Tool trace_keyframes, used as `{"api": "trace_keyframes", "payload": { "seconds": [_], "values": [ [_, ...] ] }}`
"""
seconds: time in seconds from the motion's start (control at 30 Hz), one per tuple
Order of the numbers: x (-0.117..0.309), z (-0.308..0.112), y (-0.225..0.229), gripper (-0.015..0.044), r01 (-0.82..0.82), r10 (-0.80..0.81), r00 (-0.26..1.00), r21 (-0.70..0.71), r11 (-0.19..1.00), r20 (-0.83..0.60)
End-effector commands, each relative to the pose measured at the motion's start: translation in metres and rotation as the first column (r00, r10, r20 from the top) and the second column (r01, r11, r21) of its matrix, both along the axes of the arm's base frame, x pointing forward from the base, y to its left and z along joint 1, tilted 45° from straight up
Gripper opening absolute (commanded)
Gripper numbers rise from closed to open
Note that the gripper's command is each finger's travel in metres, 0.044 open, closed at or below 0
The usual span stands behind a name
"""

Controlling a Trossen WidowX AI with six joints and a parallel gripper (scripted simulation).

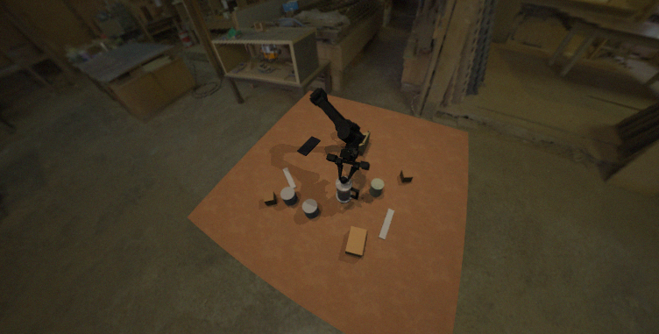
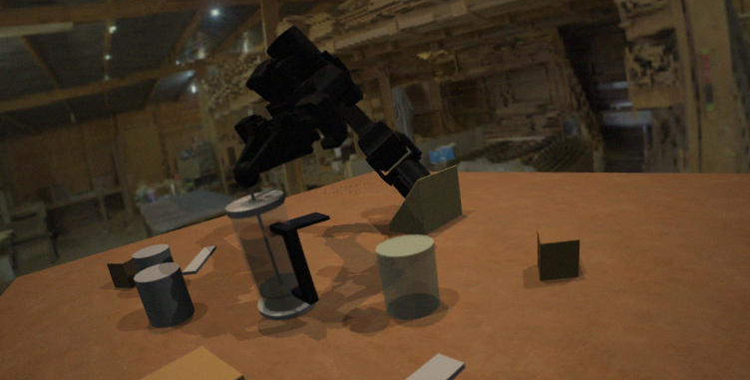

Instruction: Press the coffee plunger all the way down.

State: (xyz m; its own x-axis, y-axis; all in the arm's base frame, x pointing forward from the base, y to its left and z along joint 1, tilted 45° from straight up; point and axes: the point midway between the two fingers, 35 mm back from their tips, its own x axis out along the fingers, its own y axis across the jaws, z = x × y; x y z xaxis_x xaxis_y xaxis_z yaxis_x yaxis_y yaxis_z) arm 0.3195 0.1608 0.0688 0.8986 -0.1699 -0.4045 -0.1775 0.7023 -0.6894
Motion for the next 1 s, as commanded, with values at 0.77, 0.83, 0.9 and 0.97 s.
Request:
{"api": "trace_keyframes", "payload": {
  "seconds": [0.77, 0.83, 0.9, 0.97],
  "values": [
    [0.0004, -0.0003, 0.0001, 0.0309, 0.001, -0.001, 1.000, -0.002, 1.000, -0.001],
    [0.0004, -0.0003, 0.0001, 0.0362, 0.001, -0.001, 1.000, -0.002, 1.000, -0.001],
    [0.0004, -0.0003, 0.0001, 0.0414, 0.001, -0.001, 1.000, -0.002, 1.000, -0.001],
    [0.0004, -0.0003, 0.0001, 0.0440, 0.001, -0.001, 1.000, -0.002, 1.000, -0.001]
  ]
}}
